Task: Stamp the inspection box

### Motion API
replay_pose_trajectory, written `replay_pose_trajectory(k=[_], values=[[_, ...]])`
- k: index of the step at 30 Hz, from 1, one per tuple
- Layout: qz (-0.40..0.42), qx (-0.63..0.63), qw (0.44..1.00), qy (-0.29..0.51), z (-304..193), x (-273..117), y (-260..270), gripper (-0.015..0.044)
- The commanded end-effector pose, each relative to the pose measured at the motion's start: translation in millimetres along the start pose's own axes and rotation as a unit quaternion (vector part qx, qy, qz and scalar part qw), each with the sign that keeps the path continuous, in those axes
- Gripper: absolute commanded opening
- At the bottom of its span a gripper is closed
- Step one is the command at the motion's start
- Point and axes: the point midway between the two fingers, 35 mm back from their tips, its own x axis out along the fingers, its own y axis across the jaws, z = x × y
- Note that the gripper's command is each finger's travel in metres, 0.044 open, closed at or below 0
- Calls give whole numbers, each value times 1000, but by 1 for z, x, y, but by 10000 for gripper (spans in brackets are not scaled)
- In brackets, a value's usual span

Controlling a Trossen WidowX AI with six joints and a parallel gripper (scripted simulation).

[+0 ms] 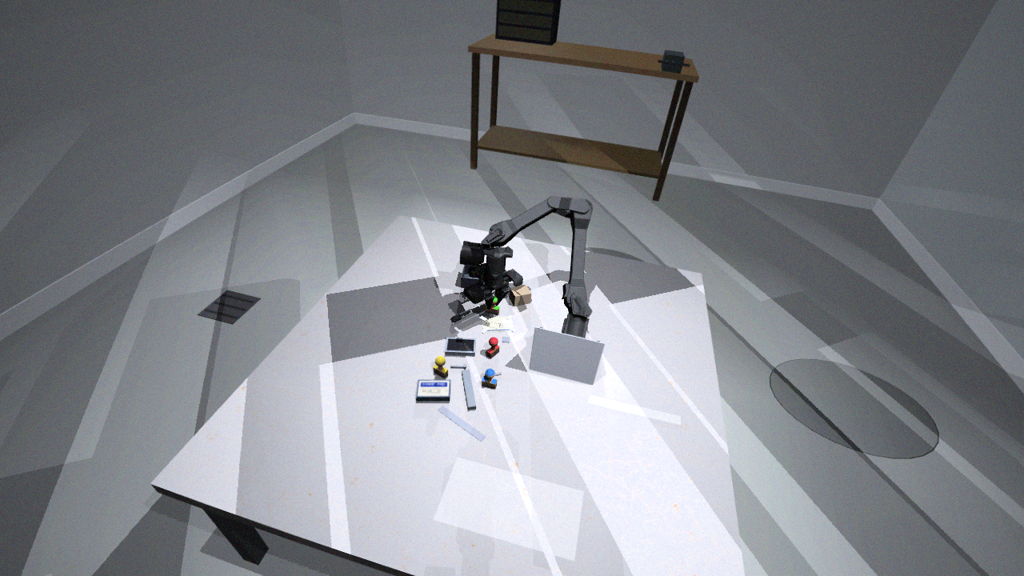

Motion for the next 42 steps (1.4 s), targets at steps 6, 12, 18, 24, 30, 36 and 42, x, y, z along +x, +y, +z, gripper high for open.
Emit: replay_pose_trajectory(k=[6, 12, 18, 24, 30, 36, 42], values=[[-4, -3, 1000, 2, -1, 9, -1, 0], [-4, -3, 1000, 2, -1, 13, -1, 0], [-4, -3, 1000, 2, -1, 17, -1, 0], [-4, -3, 1000, 2, -1, 21, -1, 0], [-4, -3, 1000, 2, -1, 25, -1, 0], [-4, -3, 1000, 2, -1, 29, -1, 0], [-5, -3, 1000, 2, -1, 33, -1, 0]])
